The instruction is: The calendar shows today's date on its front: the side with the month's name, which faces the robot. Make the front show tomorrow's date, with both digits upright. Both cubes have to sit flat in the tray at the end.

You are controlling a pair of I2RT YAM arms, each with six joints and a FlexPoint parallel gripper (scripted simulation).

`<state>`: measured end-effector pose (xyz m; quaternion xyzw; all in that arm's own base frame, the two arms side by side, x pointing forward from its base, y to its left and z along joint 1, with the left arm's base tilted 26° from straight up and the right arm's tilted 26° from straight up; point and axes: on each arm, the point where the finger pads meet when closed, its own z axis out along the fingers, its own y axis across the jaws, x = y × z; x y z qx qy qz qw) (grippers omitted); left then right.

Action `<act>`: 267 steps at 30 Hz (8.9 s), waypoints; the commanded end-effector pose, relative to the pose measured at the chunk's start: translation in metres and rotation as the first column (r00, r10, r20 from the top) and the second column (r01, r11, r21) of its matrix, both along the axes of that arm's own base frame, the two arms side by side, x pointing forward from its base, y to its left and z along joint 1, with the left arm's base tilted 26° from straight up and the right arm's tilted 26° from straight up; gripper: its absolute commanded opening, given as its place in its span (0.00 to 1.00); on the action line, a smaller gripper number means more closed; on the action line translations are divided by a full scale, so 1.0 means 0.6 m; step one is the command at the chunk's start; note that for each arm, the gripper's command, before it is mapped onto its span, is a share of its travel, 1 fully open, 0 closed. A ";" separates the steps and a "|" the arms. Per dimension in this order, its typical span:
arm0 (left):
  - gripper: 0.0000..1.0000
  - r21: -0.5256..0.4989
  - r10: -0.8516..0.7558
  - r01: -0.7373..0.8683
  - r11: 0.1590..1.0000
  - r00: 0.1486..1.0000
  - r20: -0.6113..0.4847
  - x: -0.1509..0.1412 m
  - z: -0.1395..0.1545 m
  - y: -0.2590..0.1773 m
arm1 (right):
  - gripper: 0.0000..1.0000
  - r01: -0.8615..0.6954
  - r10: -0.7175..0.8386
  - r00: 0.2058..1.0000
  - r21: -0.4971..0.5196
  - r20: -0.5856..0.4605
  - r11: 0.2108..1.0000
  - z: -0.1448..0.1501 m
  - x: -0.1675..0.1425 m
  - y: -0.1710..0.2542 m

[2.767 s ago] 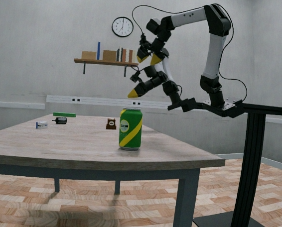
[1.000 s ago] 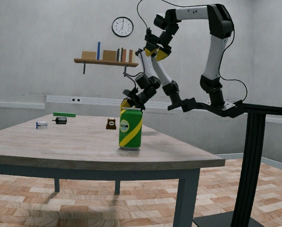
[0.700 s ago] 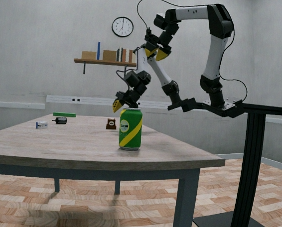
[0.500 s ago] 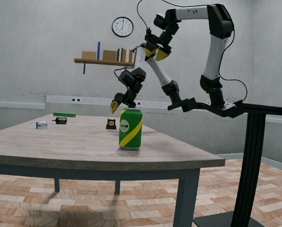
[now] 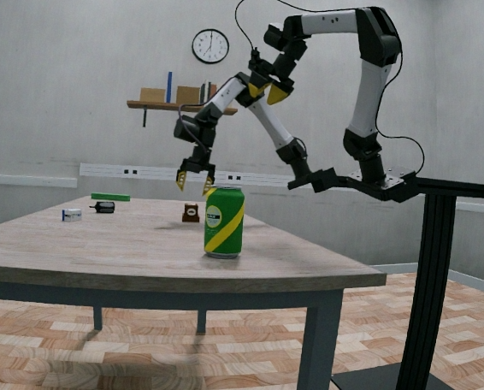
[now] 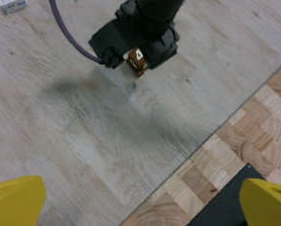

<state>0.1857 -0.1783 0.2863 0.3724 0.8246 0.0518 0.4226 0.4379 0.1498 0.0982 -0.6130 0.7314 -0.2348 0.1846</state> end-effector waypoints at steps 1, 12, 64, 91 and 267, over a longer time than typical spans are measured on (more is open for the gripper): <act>1.00 -0.035 0.020 -0.019 0.999 1.000 0.024 0.008 0.018 -0.004 | 0.65 -0.044 0.036 0.990 -0.056 -0.134 0.997 -0.015 0.005 -0.030; 1.00 -0.023 -0.068 0.069 0.997 0.996 0.062 0.035 0.027 -0.039 | 0.64 -0.021 0.007 0.982 -0.074 -0.188 0.997 -0.037 0.014 -0.068; 1.00 -0.009 -0.215 0.217 0.976 0.971 0.106 0.055 0.048 -0.098 | 0.31 -0.041 0.031 0.987 -0.059 -0.160 0.997 0.020 -0.006 -0.120; 1.00 0.034 -0.328 0.327 0.945 0.937 0.117 0.086 0.045 -0.161 | 0.31 0.740 -0.763 0.611 0.494 -0.211 0.456 0.023 0.014 -0.179; 1.00 -0.132 -0.617 0.661 0.739 0.742 0.262 0.198 -0.061 -0.065 | 0.66 0.935 -0.898 0.229 0.343 -0.376 0.095 0.062 -0.058 -0.262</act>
